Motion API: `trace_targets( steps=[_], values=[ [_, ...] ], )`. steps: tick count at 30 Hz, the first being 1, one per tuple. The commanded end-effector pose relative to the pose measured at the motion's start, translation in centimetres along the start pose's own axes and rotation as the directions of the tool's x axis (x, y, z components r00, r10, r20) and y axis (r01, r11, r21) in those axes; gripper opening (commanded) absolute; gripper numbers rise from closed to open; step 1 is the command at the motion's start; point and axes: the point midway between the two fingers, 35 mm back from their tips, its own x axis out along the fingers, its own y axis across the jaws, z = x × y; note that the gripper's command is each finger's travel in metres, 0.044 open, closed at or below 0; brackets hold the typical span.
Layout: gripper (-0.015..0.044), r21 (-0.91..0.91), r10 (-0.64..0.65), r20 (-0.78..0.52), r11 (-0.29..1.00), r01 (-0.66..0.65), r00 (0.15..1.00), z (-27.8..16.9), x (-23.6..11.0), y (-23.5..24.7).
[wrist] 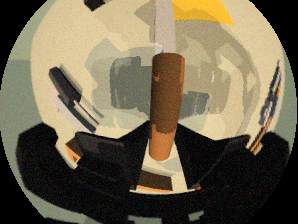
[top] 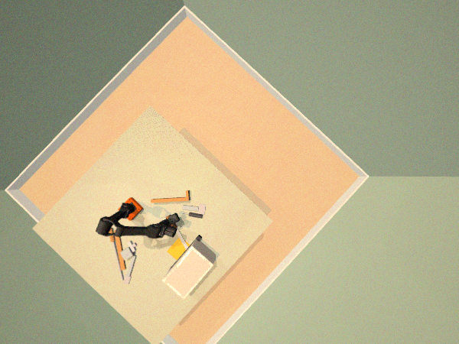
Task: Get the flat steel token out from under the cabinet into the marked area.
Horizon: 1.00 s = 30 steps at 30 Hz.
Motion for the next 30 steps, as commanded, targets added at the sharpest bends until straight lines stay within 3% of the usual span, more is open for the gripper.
trace_targets(
  steps=[1,30],
  values=[
    [0.0,0.003,-0.001,-0.004,1.0,0.001,1.0,-0.8,0.1,0.0],
    [0.0,0.0,0.001,-0.004,1.0,-0.001,1.0,-4.5,0.0,0.4]
  ],
)
